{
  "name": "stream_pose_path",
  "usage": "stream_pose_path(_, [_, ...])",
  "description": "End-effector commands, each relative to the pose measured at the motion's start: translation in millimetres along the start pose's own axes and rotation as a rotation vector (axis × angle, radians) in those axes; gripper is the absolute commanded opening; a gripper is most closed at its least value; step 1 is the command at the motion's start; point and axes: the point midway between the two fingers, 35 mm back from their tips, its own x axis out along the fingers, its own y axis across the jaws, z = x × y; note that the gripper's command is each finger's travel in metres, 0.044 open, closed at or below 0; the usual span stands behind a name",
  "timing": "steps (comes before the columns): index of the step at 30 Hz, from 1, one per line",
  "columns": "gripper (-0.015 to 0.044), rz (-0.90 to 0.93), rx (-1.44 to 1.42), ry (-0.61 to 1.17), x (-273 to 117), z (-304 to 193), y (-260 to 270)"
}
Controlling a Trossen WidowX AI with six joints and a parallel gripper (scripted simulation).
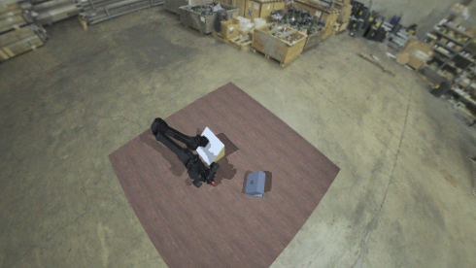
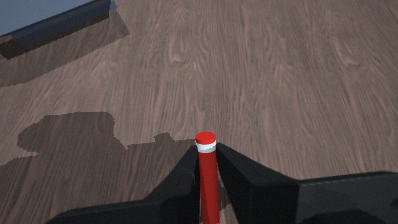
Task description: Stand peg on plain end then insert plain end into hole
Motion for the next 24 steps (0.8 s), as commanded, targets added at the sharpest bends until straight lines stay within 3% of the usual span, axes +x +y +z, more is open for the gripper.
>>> stream_pose_path(1, [0.005,0.001,-0.004,-0.038,-2.7,-2.9,1.7])
stream_pose_path(24, [0.005,0.001,-0.006,-0.238,-15.6,-12.1,1.4])
